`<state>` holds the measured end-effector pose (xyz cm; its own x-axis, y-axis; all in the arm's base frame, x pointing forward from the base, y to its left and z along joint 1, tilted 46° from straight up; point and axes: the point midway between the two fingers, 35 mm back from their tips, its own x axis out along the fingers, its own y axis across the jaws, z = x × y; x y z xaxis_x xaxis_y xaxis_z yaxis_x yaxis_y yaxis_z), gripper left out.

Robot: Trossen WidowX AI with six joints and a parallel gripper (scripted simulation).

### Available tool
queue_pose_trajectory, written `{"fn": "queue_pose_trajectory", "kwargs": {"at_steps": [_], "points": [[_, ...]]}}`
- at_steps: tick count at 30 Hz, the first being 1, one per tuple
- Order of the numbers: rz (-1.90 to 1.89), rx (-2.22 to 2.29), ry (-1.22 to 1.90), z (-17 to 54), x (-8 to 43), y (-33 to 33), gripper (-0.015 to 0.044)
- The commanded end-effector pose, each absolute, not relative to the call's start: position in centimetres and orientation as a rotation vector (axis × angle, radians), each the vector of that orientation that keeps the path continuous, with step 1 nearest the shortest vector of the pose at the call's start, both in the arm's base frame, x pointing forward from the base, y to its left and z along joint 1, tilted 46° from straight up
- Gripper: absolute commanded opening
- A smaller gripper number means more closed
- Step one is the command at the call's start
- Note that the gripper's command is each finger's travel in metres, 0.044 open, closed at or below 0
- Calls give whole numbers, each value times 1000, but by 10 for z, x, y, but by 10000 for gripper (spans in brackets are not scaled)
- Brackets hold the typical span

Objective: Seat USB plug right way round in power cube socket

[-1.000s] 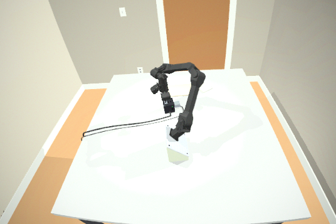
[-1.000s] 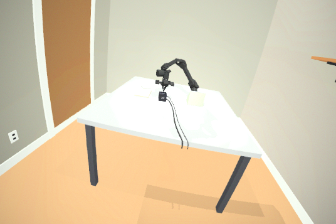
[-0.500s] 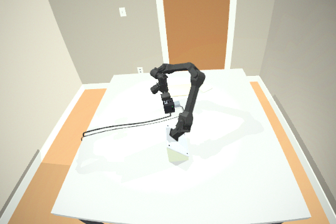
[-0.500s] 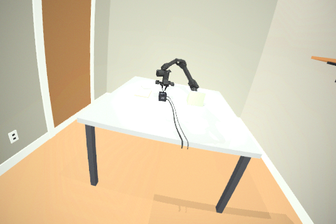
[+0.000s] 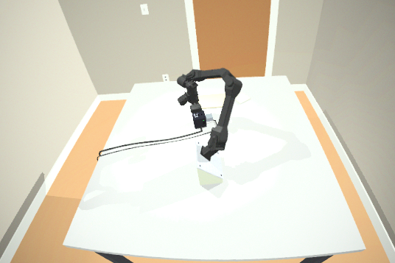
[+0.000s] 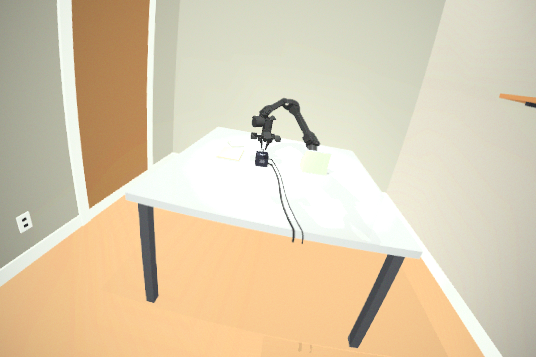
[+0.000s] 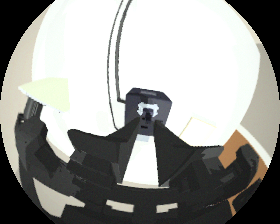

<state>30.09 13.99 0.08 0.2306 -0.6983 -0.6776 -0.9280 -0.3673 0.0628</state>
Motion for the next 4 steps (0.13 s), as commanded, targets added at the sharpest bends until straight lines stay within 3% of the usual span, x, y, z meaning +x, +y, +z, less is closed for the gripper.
{"fn": "queue_pose_trajectory", "kwargs": {"at_steps": [1, 4], "points": [[894, -2147, 1501, 4, 301, 144, 95], [894, -2147, 1501, 6, 301, 146, 95]]}}
